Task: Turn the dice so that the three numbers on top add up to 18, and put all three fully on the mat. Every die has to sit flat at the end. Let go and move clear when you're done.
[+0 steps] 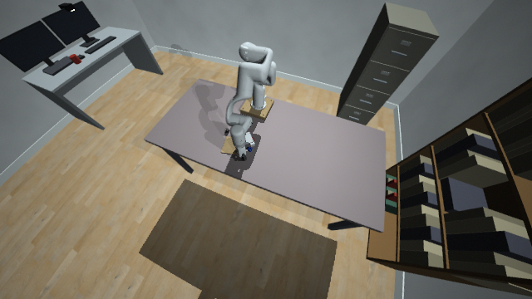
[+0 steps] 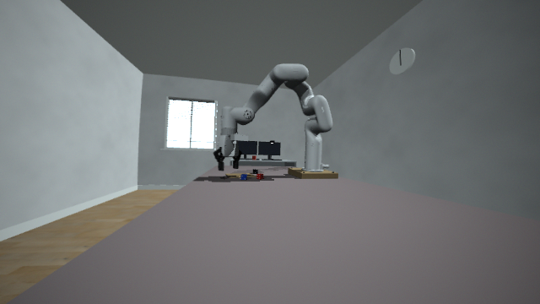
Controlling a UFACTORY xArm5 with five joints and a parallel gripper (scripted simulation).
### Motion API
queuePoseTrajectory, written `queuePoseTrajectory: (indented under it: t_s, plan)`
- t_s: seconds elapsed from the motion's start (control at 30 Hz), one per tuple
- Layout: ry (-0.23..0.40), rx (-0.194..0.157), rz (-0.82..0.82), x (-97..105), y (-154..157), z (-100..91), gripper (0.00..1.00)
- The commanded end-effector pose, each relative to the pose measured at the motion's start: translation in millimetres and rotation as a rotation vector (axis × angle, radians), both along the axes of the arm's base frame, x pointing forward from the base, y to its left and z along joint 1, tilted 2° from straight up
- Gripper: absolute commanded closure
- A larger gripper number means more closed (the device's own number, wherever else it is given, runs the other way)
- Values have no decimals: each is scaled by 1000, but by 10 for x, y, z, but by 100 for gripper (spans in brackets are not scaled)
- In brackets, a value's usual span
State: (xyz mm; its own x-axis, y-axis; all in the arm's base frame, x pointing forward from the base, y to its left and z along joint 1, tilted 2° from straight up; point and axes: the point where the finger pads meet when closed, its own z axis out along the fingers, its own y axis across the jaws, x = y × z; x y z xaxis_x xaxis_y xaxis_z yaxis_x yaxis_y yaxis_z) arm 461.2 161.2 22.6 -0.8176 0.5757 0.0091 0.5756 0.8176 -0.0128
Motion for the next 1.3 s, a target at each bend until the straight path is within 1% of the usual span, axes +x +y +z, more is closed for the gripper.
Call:
queuePoseTrajectory:
  t_s: [0.0, 0.7, 0.8, 0.9, 1.03, 1.1, 1.27]
  plan:
    - [-4, 1, 0, 14, 5, 15, 0]
    - [-4, 1, 0, 14, 5, 15, 0]
    - [-4, 1, 0, 14, 3, 54, 0]
    - [-4, 1, 0, 15, -1, 181, 0]
    - [-4, 1, 0, 17, -12, 467, 0]
    - [-4, 1, 0, 17, -12, 467, 0]
    - [-4, 1, 0, 20, -25, 846, 0]
